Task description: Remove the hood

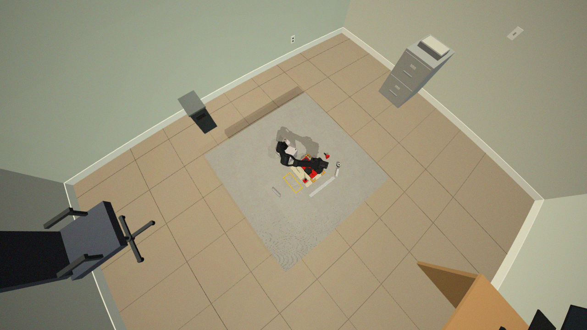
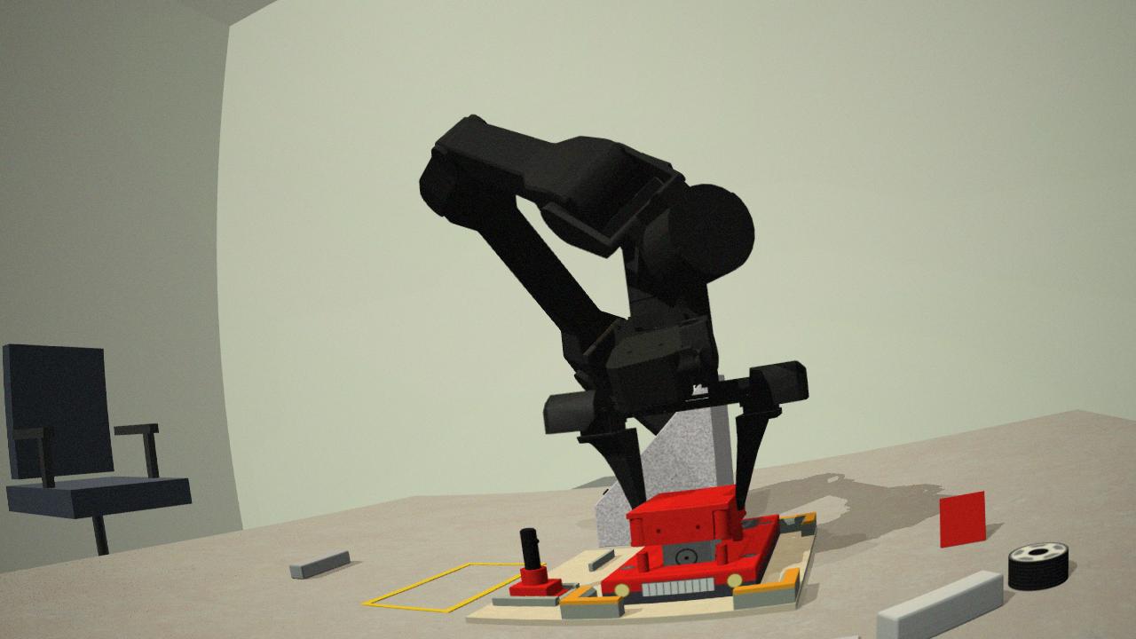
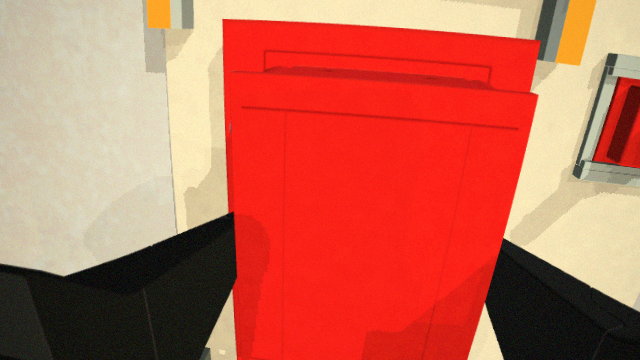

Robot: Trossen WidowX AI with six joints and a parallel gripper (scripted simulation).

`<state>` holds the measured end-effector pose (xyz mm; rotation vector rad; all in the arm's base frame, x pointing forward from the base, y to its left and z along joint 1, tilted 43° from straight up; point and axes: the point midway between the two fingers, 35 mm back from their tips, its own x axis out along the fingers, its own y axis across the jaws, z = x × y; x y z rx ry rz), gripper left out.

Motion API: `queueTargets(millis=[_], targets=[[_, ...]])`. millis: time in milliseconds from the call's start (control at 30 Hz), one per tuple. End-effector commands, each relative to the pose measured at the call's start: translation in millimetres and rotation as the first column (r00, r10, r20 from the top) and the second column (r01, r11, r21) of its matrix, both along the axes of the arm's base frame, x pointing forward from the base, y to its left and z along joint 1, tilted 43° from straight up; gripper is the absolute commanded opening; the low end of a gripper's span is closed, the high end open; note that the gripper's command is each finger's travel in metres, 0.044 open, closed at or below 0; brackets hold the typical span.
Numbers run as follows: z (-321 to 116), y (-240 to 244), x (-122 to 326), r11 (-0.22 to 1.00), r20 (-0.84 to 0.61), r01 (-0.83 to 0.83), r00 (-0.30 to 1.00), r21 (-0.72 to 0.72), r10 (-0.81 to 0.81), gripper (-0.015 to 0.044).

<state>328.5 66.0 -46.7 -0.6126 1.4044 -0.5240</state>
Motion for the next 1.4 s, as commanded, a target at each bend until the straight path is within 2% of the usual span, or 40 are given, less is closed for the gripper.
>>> queueTargets(millis=[0,567,633,1367], targets=[[2.3,2.5,0.1,1.0,0.002,0.003,1.0,0.005,-0.003,0.0],[38.1,35.3,-4.9,1.0,0.001,0.003,1.0,0.007,-0.003,0.0],[34.6,29.5,-3.9,1.0,-0.002,-0.004,1.0,0.003,0.004,0.0],[111.4,-46.0,1.6,1.0,-0.004,-0.005,1.0,0.018,0.005,0.0]])
